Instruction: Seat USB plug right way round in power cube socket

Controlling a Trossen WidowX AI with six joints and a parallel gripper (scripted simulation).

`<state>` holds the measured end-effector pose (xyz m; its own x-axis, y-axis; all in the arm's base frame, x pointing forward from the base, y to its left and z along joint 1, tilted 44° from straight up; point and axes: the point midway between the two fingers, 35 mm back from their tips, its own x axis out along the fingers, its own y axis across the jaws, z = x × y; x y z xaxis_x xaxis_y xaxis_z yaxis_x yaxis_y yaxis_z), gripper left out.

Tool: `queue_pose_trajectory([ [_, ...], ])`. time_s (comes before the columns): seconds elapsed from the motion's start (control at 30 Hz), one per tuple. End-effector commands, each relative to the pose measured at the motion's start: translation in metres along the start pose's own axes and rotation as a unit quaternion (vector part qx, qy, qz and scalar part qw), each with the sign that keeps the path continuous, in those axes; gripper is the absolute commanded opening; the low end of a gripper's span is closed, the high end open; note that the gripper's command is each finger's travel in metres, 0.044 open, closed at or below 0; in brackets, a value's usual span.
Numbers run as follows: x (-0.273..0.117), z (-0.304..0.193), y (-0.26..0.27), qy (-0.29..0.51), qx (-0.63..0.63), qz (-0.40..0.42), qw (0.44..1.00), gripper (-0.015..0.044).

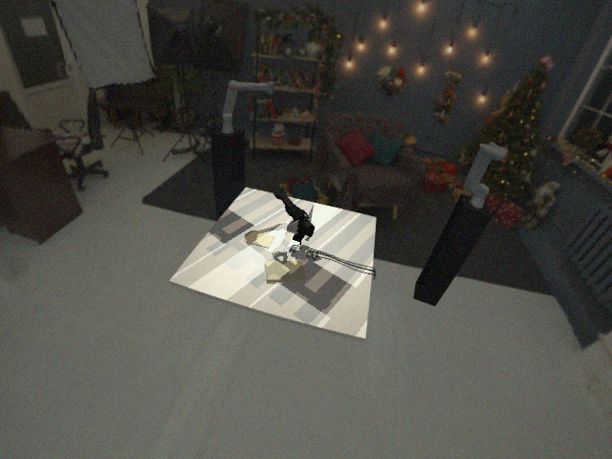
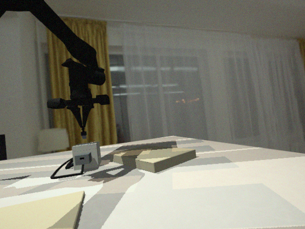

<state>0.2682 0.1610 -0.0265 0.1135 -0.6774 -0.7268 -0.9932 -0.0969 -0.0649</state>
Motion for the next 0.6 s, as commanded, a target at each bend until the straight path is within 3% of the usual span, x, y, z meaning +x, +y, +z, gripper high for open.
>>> queue_pose_trajectory([
  [0.0, -0.0043, 0.0013, -0.0013, -0.004, 0.005, -0.001, 1.000, 0.0000],
  [0.23, -0.0023, 0.0006, -0.0005, -0.002, 0.024, -0.001, 1.000, 0.0000],
  [0.57, -0.0015, 0.0002, -0.0002, -0.001, 0.150, 0.000, 0.989, 0.0000],
])
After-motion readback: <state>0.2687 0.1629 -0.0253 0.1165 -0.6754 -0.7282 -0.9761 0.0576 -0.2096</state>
